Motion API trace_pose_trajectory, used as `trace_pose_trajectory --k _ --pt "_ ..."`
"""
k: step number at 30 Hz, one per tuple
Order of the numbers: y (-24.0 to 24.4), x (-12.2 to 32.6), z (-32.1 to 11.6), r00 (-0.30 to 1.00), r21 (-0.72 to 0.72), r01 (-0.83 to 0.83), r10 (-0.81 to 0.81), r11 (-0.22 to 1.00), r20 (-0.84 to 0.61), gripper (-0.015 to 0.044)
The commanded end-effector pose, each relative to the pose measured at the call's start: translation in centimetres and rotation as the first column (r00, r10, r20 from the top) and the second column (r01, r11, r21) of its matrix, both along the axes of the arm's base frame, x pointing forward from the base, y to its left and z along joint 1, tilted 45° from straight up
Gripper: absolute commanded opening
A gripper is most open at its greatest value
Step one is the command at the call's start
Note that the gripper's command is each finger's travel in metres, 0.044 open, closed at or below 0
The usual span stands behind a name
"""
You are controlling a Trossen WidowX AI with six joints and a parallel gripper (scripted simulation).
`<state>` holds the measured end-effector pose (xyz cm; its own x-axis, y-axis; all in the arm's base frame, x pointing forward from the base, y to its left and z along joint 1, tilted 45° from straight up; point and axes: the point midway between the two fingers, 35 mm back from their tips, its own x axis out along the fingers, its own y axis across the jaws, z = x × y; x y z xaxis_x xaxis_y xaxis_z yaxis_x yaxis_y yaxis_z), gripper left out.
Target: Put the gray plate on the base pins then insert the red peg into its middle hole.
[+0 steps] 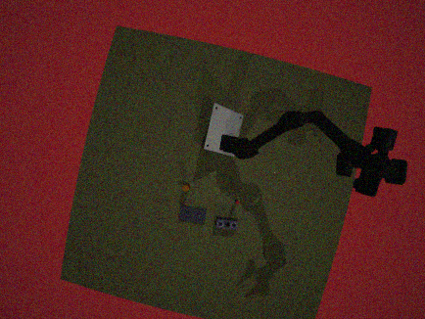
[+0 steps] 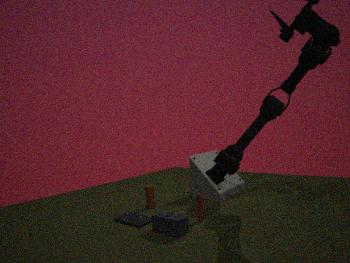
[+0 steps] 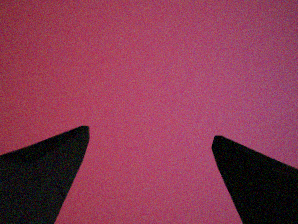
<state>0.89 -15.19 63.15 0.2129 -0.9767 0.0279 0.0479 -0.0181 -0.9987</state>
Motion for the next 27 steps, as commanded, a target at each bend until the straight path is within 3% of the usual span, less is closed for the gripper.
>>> trace_pose_trajectory --k 1,8,16,21,27 --pt "0.0 0.0 0.0 1.000 0.000 0.000 0.000 1.000 0.000 0.0426" --pt "1.6 7.3 2.3 0.994 -0.170 -0.039 0.056 0.985 0.095 0.0440" --pt "3.6 18.7 1.9 0.934 -0.291 -0.253 0.311 0.923 0.173 0.0440" --pt "4.5 25.6 -0.5 0.849 -0.265 -0.430 0.486 0.863 0.208 0.0440" --pt "5.1 32.8 -5.7 0.742 -0.110 -0.615 0.620 0.781 0.256 0.0440"
